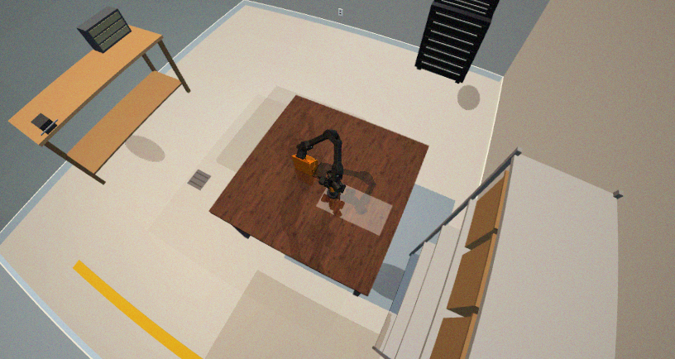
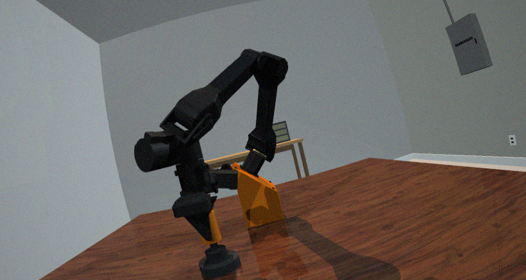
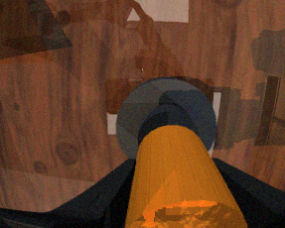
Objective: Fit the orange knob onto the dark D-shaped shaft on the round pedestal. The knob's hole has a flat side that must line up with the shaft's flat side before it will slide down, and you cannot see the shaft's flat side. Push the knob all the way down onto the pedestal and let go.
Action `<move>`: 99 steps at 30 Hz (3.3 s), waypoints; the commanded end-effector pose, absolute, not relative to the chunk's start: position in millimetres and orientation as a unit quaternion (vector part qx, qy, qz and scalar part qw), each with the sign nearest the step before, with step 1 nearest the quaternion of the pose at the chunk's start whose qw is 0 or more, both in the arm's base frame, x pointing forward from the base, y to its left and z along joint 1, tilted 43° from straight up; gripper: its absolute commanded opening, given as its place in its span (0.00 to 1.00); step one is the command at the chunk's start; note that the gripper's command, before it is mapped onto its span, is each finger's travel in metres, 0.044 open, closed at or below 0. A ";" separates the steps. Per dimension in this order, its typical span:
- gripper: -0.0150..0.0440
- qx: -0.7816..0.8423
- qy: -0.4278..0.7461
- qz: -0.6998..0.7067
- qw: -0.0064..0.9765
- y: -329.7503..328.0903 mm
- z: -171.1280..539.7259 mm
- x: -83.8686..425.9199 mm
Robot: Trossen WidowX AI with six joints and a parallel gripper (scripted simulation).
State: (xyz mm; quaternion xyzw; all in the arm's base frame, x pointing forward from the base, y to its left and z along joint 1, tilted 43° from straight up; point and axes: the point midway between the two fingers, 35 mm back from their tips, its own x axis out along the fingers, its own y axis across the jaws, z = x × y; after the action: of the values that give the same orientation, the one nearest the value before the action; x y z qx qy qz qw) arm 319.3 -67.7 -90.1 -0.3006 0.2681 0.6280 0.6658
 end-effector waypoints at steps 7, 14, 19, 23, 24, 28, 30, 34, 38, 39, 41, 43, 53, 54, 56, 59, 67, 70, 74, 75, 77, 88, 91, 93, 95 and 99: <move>0.25 -0.320 0.252 0.634 0.657 -67.3 -90.4 321.0; 0.25 -0.320 0.252 0.634 0.657 -66.6 -90.4 319.0; 0.25 -0.320 0.252 0.634 0.657 -65.8 -91.5 318.4; 0.25 -0.320 0.252 0.634 0.657 -65.4 -92.1 319.1; 0.25 -0.320 0.252 0.634 0.657 -65.2 -92.3 319.4; 0.25 -0.320 0.252 0.634 0.657 -65.8 -91.8 319.7; 0.25 -0.320 0.252 0.634 0.657 -65.8 -91.8 319.7; 0.25 -0.320 0.252 0.634 0.657 -67.7 -89.2 320.9; 0.25 -0.323 0.249 0.635 0.656 -68.5 -88.1 321.8; 0.25 -0.329 0.244 0.638 0.653 -68.5 -88.1 321.8; 0.25 -0.348 0.224 0.645 0.643 -68.6 -88.2 321.9; 0.25 -0.374 0.198 0.653 0.628 -68.6 -88.8 321.7; 0.25 -0.387 0.184 0.657 0.620 -66.3 -90.9 319.2; 0.25 -0.387 0.184 0.657 0.620 -66.2 -90.7 319.2; 0.25 -0.387 0.184 0.657 0.620 -65.6 -91.1 319.4; 0.25 -0.387 0.184 0.657 0.620 -65.0 -91.6 319.8; 0.25 -0.387 0.184 0.657 0.620 -65.2 -91.7 320.7; 0.25 -0.387 0.184 0.657 0.620 -66.2 -91.0 320.6; 0.25 -0.387 0.184 0.657 0.620 -68.8 -88.9 321.0; 0.25 -0.387 0.184 0.657 0.620 -69.1 -88.7 321.1; 0.25 -0.395 0.176 0.660 0.615 -69.2 -88.7 321.2; 0.25 -0.450 0.115 0.673 0.576 -66.7 -91.0 319.7; 0.25 -0.450 0.115 0.673 0.576 -66.1 -90.8 319.5; 0.25 -0.450 0.114 0.673 0.576 -65.5 -91.3 319.8; 0.25 -0.450 0.114 0.673 0.576 -65.2 -91.7 320.1; 0.25 -0.450 0.114 0.673 0.576 -65.6 -91.4 320.5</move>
State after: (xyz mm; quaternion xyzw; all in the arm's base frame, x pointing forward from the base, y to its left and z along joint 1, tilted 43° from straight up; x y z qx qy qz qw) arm 319.8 -65.6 -91.2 -0.4465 0.1174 0.6728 0.5781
